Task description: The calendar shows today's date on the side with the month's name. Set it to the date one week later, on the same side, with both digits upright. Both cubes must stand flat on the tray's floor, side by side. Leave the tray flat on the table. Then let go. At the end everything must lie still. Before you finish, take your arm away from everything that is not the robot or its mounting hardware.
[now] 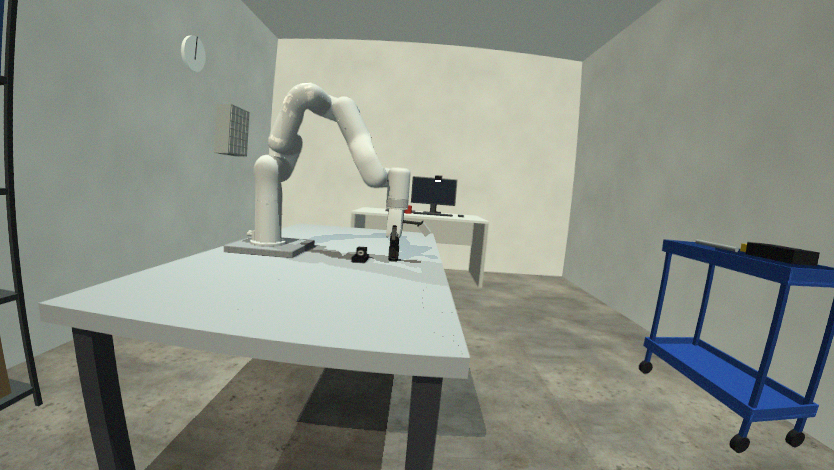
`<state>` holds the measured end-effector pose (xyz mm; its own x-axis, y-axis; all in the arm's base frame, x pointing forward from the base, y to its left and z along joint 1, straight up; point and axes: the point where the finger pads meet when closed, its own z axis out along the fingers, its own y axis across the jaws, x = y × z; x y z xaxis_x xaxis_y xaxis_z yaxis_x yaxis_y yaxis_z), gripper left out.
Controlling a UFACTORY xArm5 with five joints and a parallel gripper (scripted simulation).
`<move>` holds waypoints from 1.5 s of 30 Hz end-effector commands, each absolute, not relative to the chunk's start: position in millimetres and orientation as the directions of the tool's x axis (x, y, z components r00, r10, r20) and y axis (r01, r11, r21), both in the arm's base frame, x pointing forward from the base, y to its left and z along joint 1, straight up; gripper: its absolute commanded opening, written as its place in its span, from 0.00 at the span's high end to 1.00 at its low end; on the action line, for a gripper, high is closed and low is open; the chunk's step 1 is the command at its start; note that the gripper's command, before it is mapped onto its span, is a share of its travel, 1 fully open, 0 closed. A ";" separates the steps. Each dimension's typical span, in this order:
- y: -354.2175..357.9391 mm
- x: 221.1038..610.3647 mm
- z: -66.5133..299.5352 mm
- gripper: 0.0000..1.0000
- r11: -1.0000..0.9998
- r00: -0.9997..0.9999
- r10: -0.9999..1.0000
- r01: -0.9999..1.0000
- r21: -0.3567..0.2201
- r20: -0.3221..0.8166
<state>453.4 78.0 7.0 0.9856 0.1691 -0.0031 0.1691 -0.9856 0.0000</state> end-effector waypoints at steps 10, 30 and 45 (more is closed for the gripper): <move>78.3 454.8 8.3 0.71 -0.986 0.986 0.169 0.169 0.000 0.001; 78.3 454.8 8.3 0.71 -0.986 0.986 0.169 0.169 0.000 0.001; 78.3 454.8 8.3 0.67 -0.986 0.986 0.169 0.169 0.000 0.001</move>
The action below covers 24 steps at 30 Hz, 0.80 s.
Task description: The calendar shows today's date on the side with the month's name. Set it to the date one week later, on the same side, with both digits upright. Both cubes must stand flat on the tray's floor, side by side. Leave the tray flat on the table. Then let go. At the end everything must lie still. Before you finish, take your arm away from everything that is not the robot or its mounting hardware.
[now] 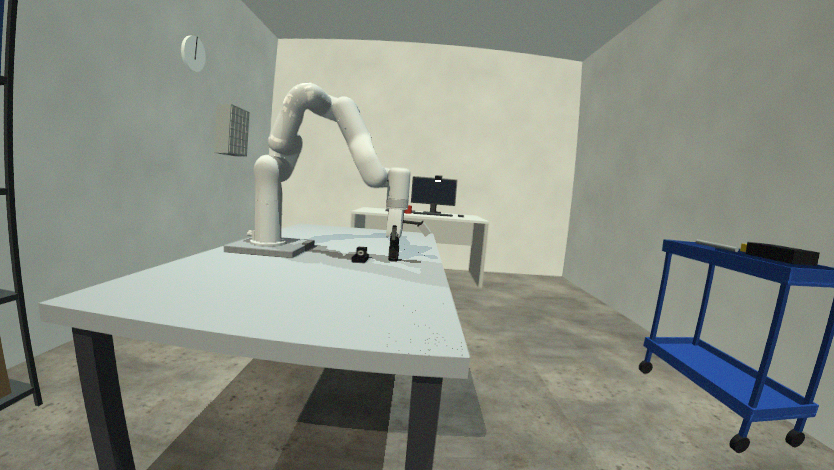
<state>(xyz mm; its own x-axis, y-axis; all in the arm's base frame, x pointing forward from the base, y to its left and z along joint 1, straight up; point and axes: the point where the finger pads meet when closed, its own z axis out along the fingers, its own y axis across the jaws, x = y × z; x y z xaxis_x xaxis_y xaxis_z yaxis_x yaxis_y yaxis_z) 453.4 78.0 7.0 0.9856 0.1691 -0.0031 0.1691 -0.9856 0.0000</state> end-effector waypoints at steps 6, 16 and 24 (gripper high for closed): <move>78.3 454.8 8.3 0.59 -0.986 0.986 0.169 0.169 0.000 0.001; 78.3 454.8 8.3 0.51 -0.986 0.986 0.169 0.169 0.000 0.001; 78.3 454.8 8.6 0.51 -0.986 0.986 0.169 0.169 0.000 0.001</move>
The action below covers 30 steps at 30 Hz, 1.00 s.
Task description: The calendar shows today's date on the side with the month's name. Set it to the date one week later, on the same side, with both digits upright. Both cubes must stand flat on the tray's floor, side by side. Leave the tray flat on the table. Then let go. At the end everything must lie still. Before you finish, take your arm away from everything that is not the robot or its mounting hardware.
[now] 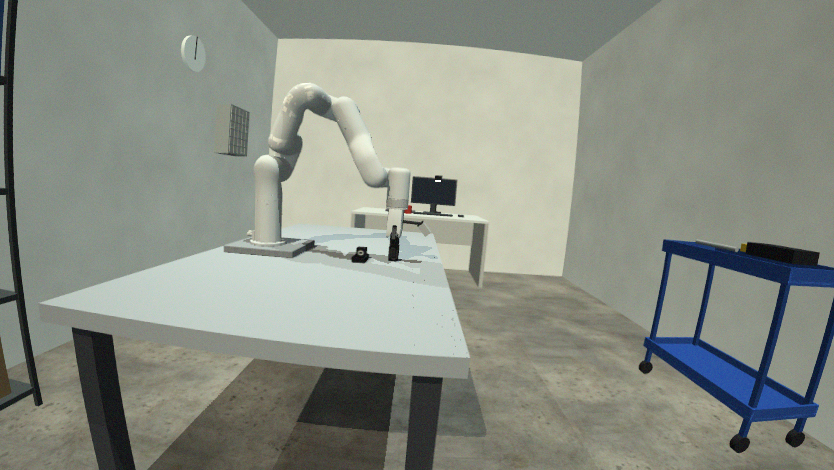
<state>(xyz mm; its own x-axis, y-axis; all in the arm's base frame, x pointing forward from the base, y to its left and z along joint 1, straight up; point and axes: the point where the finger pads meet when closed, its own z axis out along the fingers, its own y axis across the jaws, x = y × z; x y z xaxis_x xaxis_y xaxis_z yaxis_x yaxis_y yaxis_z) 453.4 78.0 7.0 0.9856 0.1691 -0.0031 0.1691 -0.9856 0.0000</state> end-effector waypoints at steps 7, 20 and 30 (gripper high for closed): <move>78.4 454.8 23.4 0.51 -0.986 0.986 0.169 0.169 0.000 0.001; 78.7 454.6 79.6 0.51 -0.986 0.986 0.169 0.169 0.000 0.001; 78.9 454.5 97.7 0.51 -0.986 0.986 0.169 0.169 0.000 0.001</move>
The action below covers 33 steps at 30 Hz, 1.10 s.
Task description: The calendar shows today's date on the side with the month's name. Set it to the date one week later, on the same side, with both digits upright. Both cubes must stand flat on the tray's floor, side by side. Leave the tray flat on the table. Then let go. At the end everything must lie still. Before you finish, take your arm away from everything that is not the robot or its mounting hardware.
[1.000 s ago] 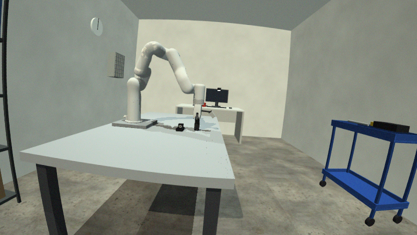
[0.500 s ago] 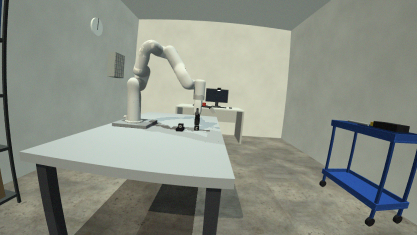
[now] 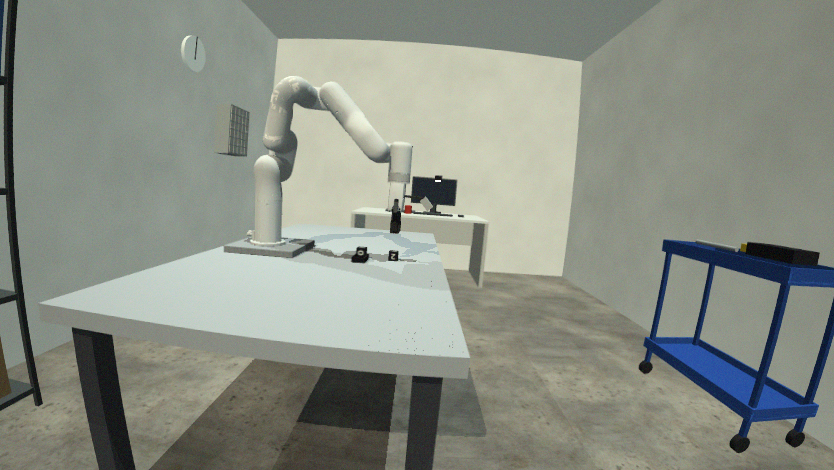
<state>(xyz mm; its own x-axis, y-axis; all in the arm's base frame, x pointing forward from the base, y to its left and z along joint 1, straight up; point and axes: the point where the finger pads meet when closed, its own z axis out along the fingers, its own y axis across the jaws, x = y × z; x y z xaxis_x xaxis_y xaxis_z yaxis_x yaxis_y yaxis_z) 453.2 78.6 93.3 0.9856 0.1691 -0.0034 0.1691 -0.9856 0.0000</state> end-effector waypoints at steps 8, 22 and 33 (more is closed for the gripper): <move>78.9 454.5 97.9 0.00 -0.986 0.986 0.169 0.169 0.000 0.001; 78.9 454.5 97.9 0.00 -0.986 0.986 0.169 0.169 0.000 0.001; 68.0 475.8 100.6 0.00 -0.924 0.924 0.382 0.382 0.000 0.001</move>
